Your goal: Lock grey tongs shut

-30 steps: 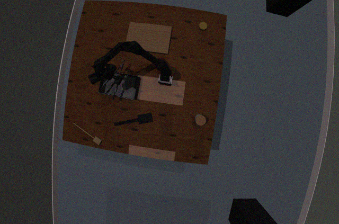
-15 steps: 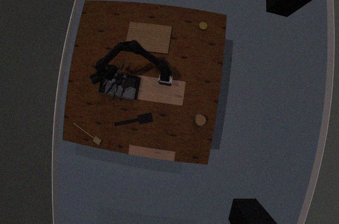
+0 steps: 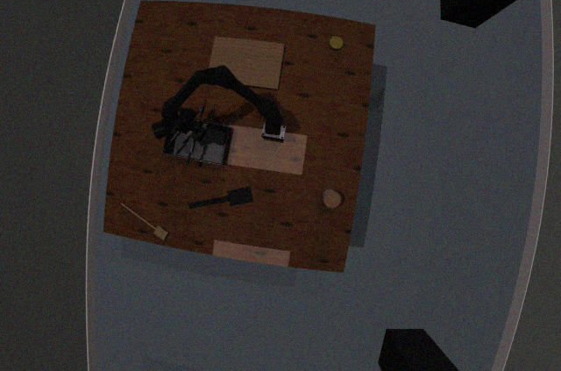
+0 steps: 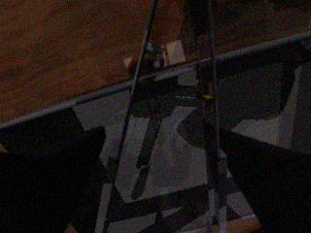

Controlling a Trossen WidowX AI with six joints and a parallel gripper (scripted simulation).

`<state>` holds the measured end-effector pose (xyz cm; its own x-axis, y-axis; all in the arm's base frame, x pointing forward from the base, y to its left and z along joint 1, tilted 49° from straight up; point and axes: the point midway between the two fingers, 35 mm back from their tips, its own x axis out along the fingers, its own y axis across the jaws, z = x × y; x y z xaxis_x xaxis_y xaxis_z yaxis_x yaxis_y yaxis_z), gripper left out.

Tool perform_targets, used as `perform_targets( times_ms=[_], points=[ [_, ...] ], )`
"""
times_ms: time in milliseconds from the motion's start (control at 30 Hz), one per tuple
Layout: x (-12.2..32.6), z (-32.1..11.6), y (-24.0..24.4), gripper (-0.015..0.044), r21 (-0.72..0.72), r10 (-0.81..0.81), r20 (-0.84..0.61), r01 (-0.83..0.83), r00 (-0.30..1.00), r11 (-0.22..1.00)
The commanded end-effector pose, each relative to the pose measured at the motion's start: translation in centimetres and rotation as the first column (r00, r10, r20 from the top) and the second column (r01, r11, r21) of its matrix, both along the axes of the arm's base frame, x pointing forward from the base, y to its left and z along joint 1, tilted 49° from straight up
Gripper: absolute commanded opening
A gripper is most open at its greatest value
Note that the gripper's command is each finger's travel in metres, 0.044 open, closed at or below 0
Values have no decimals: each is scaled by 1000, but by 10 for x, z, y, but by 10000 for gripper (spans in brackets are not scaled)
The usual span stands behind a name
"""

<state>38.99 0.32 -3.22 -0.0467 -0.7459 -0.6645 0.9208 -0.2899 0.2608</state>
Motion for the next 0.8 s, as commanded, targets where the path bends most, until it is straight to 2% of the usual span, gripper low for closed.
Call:
perform_targets(
  times_ms=[0,400,767],
  points=[
    [-2,-5,-7,440,-5,0,-5,0,1000,1000],
    [-5,-14,-19,440,-7,0,-5,0,1000,1000],
    [-4,-12,-15,367,-3,-2,-1,2,1000,1000]
  ],
)
